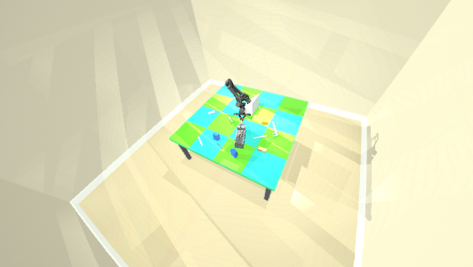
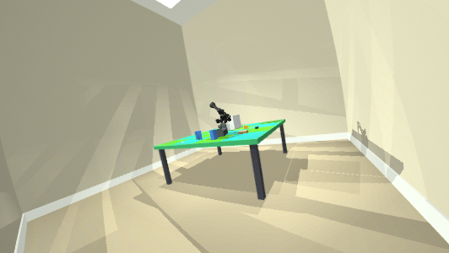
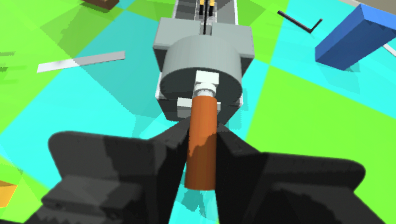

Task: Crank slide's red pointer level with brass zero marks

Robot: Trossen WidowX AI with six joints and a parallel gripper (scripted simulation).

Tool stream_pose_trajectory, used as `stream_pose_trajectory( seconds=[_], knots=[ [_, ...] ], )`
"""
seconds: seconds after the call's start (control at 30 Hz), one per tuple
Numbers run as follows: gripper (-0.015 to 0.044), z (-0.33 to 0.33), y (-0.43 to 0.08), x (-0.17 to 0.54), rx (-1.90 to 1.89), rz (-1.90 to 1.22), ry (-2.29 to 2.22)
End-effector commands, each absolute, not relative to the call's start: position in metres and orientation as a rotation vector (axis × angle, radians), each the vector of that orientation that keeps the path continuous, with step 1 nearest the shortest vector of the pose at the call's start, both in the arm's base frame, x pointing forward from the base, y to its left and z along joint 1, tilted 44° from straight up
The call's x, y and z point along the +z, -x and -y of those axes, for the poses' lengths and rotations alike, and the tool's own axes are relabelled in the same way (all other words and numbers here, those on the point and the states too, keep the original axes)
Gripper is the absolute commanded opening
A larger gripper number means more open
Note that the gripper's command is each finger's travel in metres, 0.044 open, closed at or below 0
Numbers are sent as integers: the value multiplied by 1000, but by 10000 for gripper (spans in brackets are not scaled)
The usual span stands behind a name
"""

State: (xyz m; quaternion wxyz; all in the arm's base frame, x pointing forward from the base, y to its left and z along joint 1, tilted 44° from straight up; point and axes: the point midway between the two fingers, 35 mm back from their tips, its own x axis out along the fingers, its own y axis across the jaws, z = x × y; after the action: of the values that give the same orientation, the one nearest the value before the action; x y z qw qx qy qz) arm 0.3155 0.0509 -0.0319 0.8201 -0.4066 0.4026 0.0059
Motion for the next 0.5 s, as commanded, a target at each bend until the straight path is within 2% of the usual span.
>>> stream_pose_trajectory(
  seconds=[0.0,0.47],
  knots=[
    [0,-57,-312,-38,42,-862,866],
    [0,-59,-311,-41,42,-862,866]
  ],
)
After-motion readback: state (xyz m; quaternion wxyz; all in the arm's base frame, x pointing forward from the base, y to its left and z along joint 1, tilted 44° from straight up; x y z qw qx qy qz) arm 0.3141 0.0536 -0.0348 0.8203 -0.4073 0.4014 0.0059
